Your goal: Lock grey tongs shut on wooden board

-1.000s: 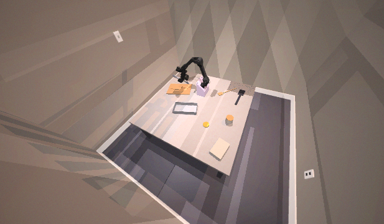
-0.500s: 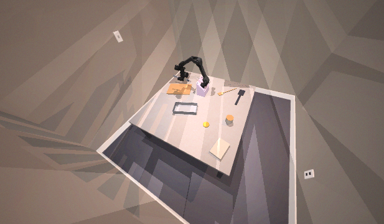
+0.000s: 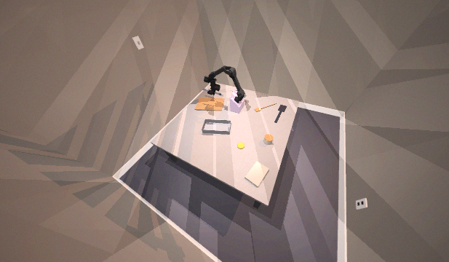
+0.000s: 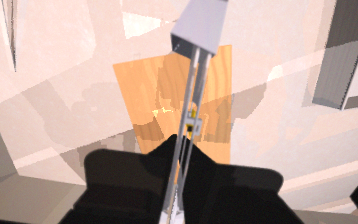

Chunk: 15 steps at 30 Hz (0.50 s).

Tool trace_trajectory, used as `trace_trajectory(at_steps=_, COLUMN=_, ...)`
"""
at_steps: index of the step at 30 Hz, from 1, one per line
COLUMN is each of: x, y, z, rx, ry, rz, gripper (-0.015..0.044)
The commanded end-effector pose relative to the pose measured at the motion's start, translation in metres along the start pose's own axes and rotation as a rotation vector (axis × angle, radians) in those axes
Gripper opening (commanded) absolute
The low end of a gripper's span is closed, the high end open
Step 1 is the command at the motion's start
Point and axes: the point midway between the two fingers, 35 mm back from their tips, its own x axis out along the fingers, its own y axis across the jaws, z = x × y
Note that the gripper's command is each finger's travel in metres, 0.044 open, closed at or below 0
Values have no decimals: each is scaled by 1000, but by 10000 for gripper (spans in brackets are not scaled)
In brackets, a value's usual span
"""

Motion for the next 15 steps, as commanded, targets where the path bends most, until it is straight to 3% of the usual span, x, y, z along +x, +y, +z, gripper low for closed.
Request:
trace_trajectory(at_steps=1, x=6, y=-1, z=0, rx=-4, ry=-1, rz=-5, gripper=-150)
trace_trajectory(at_steps=15, x=30, y=0, z=0, rx=-5, ry=-1, rz=-6, gripper=-150)
